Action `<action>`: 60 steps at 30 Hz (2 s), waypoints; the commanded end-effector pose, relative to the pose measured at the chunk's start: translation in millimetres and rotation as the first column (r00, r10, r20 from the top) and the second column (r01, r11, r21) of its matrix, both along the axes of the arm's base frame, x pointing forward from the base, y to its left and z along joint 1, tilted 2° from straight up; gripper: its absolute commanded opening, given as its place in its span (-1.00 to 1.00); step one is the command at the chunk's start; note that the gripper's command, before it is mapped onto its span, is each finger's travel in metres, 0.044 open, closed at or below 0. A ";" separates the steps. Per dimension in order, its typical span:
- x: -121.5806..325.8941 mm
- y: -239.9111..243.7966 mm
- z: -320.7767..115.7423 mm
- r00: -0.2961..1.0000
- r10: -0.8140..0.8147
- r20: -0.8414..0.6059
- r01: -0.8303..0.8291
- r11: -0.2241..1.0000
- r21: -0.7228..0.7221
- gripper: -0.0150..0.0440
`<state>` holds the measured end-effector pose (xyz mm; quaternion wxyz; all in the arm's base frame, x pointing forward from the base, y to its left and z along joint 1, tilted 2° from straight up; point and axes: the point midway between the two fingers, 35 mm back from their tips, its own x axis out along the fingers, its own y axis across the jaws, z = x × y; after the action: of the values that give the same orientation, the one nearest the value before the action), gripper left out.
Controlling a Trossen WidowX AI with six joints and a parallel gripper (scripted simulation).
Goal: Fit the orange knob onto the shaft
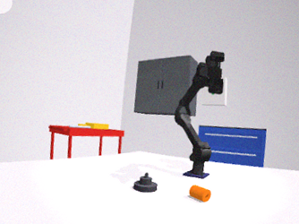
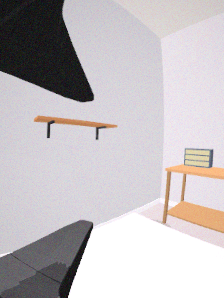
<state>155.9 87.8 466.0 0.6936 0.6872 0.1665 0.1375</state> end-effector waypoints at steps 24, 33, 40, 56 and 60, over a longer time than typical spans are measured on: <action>180.5 32.9 -265.5 0.651 0.290 -0.701 -0.564 -0.433 -0.703 1.00; 189.2 8.6 -345.3 0.245 0.398 -0.884 -0.487 -0.738 -0.467 1.00; 187.9 5.9 -353.7 0.194 0.409 -0.892 -0.468 -0.760 -0.451 1.00; 184.5 7.7 -379.6 0.194 0.409 -0.892 -0.468 -0.760 -0.451 1.00; 184.8 8.1 -385.9 0.194 0.409 -0.892 -0.468 -0.760 -0.451 1.00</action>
<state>341.3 95.4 86.0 0.6255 -0.3445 0.6033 0.3550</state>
